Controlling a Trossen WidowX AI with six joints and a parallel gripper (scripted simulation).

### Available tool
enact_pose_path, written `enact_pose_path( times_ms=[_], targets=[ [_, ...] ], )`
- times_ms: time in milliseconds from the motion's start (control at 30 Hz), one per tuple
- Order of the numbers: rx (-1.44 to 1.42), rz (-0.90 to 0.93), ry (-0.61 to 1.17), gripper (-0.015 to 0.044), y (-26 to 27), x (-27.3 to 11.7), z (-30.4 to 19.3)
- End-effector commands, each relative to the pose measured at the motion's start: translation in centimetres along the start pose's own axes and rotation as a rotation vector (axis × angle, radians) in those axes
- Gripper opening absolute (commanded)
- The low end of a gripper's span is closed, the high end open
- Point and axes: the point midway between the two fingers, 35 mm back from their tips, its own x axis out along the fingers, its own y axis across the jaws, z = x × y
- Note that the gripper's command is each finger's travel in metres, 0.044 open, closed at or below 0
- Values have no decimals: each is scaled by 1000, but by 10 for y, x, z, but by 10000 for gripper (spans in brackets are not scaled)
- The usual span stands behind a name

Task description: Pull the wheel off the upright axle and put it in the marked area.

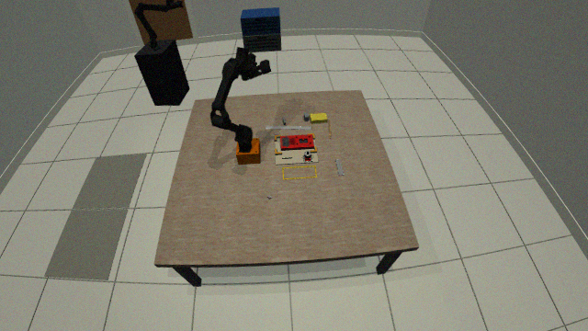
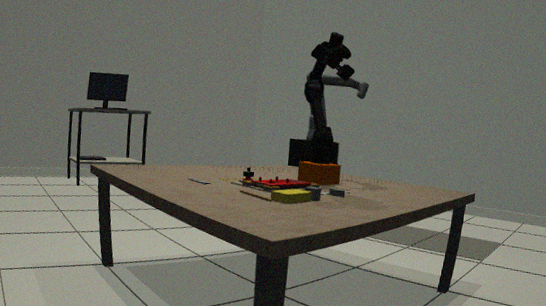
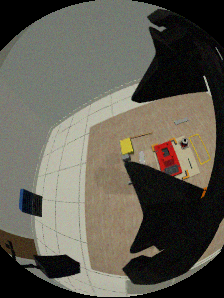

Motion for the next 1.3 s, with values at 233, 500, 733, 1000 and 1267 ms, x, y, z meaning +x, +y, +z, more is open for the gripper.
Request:
enact_pose_path(
  times_ms=[233,500,733,1000,1267],
  targets=[
    [356,-71,226,300,-20,70,-26],
    [810,-232,426,300,-54,129,-81],
    [1241,-402,614,300,-83,170,-154],
    [1787,-642,785,300,-99,196,-252],
    [2267,-904,896,300,-97,202,-337]
  ],
)
